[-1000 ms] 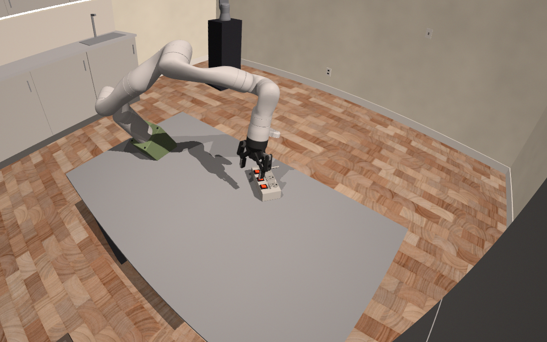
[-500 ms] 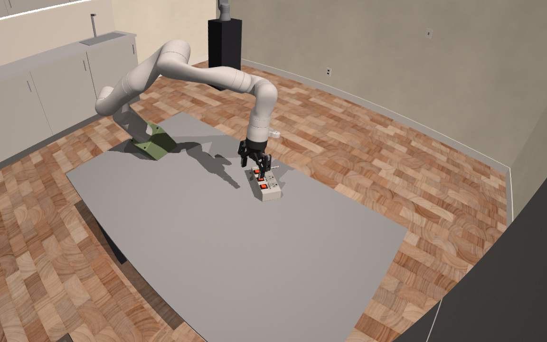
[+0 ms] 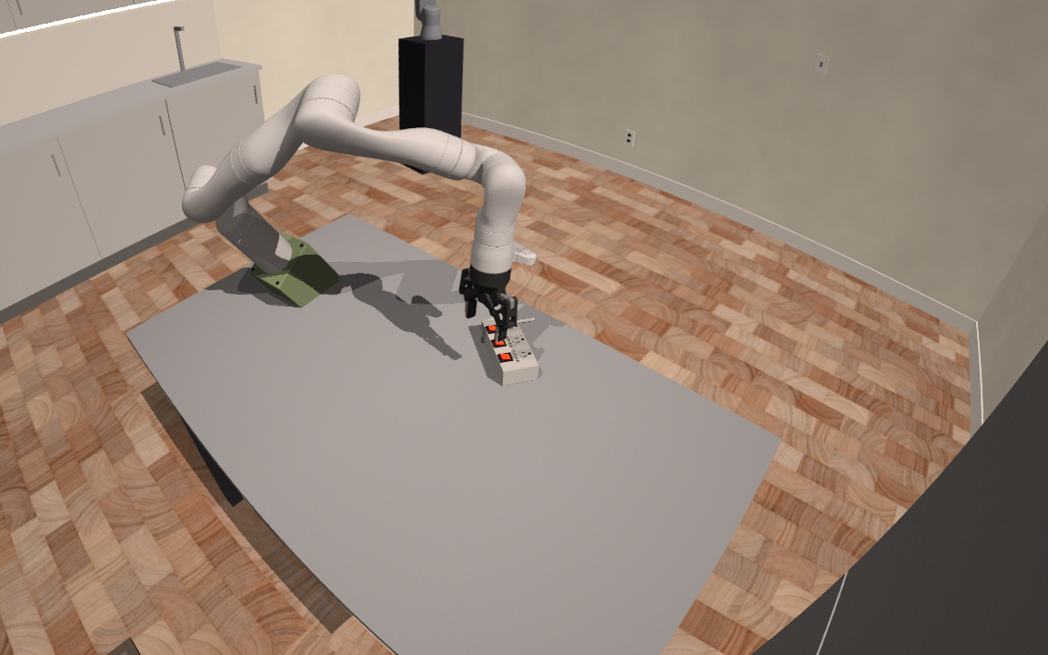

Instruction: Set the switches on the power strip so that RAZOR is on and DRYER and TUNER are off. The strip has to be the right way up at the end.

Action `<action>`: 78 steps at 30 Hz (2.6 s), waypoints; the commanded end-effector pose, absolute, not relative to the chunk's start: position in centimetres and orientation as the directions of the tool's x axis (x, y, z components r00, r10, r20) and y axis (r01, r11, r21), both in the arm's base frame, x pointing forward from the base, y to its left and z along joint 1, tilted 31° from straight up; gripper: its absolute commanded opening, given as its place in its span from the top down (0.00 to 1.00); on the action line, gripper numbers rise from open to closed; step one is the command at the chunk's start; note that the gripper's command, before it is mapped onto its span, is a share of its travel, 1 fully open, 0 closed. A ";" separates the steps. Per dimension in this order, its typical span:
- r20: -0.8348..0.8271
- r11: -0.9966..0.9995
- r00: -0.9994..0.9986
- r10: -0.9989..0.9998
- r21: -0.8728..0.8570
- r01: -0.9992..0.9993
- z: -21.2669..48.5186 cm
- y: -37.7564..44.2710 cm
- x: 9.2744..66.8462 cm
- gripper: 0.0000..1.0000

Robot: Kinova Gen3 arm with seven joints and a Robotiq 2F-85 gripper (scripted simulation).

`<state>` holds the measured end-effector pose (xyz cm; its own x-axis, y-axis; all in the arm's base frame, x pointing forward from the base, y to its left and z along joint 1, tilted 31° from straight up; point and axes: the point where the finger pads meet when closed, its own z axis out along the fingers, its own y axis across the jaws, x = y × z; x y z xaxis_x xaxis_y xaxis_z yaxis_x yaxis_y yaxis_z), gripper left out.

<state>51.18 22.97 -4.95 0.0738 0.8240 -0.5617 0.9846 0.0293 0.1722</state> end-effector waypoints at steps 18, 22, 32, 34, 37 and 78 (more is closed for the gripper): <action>-0.490 -0.052 0.153 0.858 0.213 0.976 -5.5 23.7 50.8 0.00; -0.461 -0.086 0.185 0.868 0.227 0.970 -5.8 23.9 50.7 0.00; -0.440 -0.112 0.209 0.874 0.236 0.965 -5.9 24.1 50.6 0.00; -0.426 -0.128 0.224 0.877 0.242 0.962 -6.0 24.2 50.5 0.00; -0.426 -0.128 0.224 0.877 0.242 0.962 -6.0 24.2 50.5 0.00; -0.419 -0.136 0.231 0.878 0.244 0.960 -6.1 24.3 50.5 0.00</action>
